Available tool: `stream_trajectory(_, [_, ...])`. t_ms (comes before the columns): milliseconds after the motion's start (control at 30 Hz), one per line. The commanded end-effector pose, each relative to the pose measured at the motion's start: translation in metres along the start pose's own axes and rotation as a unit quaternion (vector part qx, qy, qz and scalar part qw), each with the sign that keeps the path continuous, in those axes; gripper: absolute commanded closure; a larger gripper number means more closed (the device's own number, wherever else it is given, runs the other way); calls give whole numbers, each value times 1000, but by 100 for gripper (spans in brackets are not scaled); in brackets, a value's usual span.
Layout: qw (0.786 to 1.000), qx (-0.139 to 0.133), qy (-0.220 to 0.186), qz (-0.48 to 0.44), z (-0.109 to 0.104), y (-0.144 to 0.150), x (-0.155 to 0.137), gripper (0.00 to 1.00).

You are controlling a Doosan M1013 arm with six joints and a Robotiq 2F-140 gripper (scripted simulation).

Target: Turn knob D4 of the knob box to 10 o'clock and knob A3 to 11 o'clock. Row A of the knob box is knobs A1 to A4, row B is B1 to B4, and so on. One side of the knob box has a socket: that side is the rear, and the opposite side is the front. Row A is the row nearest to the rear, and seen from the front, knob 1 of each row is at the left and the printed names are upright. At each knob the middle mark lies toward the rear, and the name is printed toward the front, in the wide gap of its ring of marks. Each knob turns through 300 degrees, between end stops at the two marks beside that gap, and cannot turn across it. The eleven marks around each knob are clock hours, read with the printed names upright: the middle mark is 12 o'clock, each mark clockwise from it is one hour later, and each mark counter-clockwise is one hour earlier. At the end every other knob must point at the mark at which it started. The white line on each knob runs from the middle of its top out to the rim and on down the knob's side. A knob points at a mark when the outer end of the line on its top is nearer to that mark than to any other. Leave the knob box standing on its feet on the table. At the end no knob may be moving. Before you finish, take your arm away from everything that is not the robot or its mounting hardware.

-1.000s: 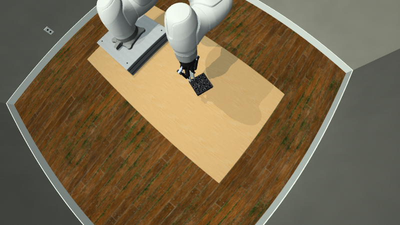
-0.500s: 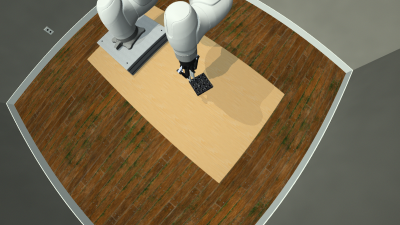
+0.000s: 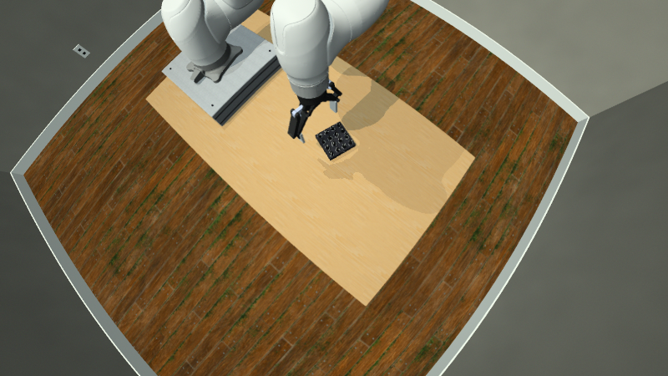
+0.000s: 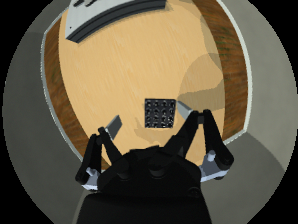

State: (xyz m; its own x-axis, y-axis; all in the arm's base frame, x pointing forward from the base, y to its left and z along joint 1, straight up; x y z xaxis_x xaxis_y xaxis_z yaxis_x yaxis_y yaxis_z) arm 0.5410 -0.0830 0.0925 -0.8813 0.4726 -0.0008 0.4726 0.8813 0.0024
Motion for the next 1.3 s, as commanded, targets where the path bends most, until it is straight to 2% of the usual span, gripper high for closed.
stream_trajectory(0, [1000, 0, 0, 0, -23, 0, 0, 0])
stream_trajectory(200, [1000, 0, 0, 0, -57, 0, 0, 0])
stream_trajectory(267, [1000, 0, 0, 0, -57, 0, 0, 0])
stream_trajectory(433, [1000, 0, 0, 0, -73, 0, 0, 0])
stream_trajectory(1267, [1000, 0, 0, 0, -76, 0, 0, 0])
Point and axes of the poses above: the point where the finger pads meet when closed, its own z axis out along the fingers, its own y axis across the jaws, x = y × z, the point moved 5 cm from there along -z, back along the fingers, and after that the axes turned 13 degrees about z, right-handed, at the moved point
